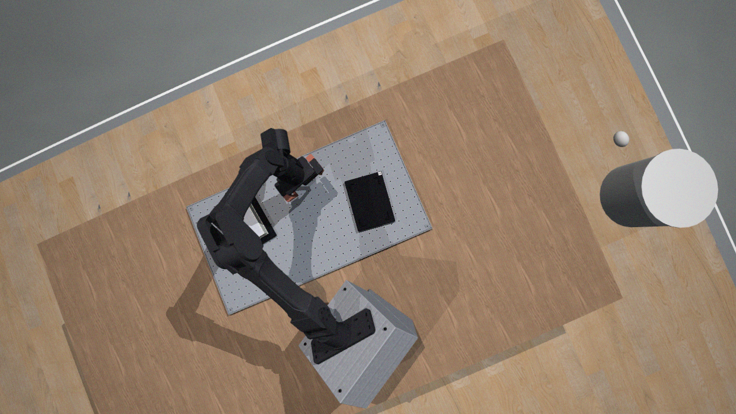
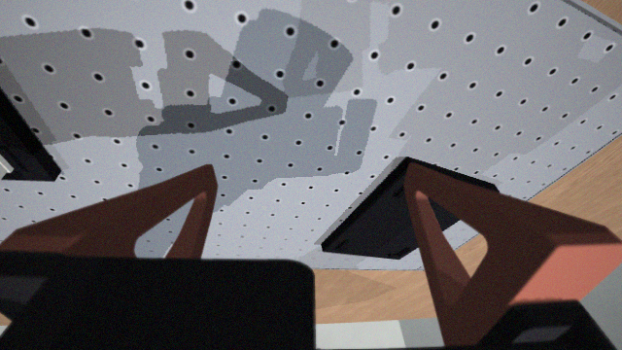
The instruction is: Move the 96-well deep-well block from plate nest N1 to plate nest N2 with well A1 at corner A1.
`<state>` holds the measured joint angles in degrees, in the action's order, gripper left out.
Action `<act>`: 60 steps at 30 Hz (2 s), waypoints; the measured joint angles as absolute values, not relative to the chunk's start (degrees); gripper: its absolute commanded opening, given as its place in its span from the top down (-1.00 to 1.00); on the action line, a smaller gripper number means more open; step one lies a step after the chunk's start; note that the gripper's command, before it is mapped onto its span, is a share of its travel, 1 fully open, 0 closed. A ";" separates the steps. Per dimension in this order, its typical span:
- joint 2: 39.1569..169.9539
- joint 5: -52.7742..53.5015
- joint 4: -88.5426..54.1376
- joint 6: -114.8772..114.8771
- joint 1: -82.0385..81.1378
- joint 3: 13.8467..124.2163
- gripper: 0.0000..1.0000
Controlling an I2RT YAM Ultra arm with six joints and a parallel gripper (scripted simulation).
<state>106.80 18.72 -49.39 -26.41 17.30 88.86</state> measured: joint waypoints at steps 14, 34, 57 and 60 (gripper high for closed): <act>100.07 16.80 -46.15 -16.64 9.65 84.07 -1.00; 91.61 12.93 -43.33 -2.63 -2.68 79.18 -1.00; 81.45 9.23 -39.46 13.34 -16.19 73.21 -1.00; 81.34 8.69 -39.48 13.98 -16.12 73.28 -1.00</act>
